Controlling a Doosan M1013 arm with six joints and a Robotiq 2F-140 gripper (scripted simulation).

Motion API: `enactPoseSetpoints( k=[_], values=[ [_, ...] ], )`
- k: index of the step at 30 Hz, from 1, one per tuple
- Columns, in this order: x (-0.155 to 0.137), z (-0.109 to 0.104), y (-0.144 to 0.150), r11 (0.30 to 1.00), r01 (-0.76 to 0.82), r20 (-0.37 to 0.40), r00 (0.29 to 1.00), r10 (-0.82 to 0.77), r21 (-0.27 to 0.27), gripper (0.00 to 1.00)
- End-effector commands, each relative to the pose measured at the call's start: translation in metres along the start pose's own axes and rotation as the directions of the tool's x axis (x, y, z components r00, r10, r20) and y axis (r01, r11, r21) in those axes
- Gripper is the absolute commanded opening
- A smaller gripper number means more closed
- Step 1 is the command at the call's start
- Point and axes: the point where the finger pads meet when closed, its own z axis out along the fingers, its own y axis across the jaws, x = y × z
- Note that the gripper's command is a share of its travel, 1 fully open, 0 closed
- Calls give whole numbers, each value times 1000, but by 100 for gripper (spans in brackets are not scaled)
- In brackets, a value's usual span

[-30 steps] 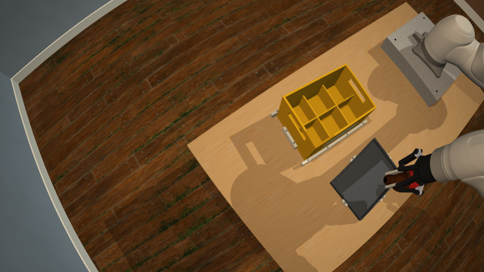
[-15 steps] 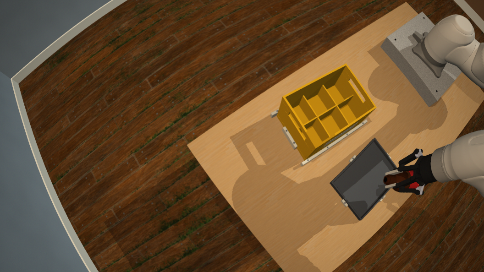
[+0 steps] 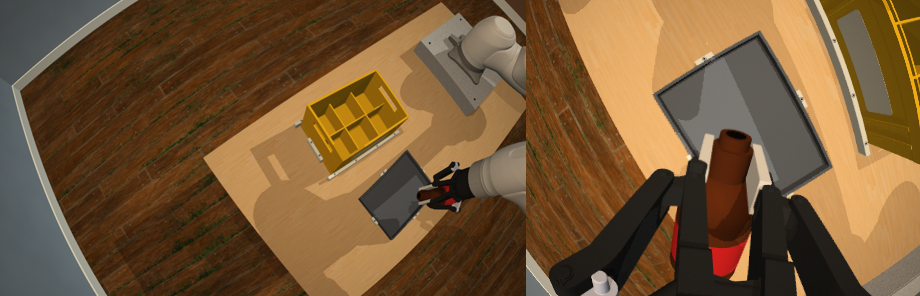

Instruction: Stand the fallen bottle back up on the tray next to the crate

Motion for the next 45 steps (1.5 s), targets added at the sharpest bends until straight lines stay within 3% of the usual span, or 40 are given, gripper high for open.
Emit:
enactPoseSetpoints(
  k=[1, 20, 45],
  values=[
    [-3, 0, 0, 1000, 1, -4, 1000, -1, 1, 10],
    [-3, 0, 0, 1000, 0, -15, 1000, 0, -1, 10],
    [-6, 1, 1, 1000, -1, -148, 989, 0, -4, 10]
  ],
)
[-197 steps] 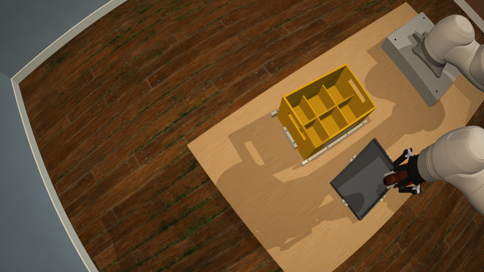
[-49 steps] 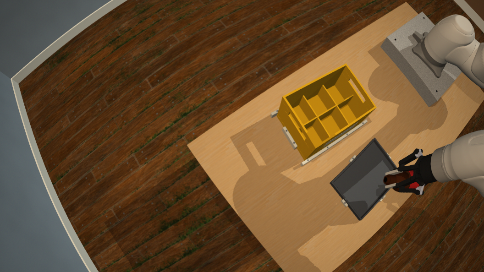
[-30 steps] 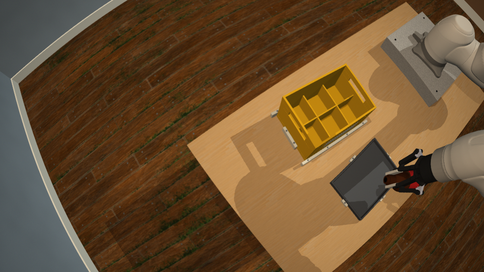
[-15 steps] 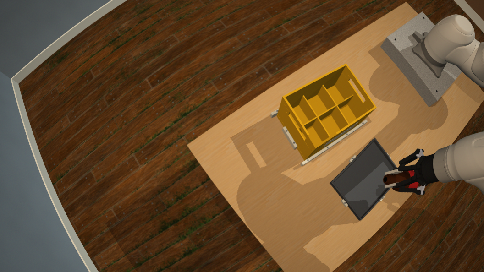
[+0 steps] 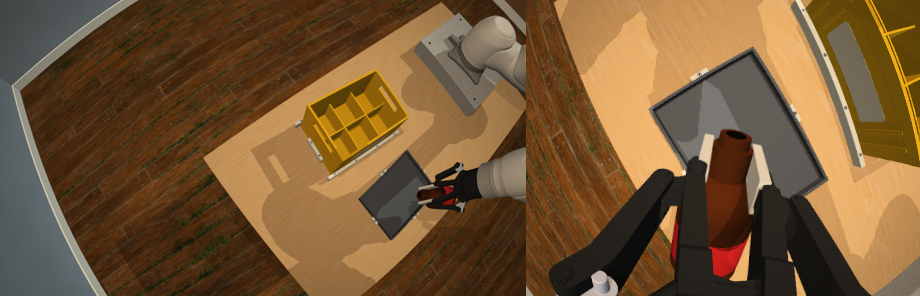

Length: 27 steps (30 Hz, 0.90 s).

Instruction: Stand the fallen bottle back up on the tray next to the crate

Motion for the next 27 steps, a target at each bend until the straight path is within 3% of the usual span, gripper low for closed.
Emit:
enactPoseSetpoints(
  k=[1, 27],
  values=[
    [-3, -1, 0, 1000, 1, -20, 1000, -1, 3, 10],
    [-4, -1, -1, 1000, 2, -50, 999, -2, 7, 10]
  ],
)
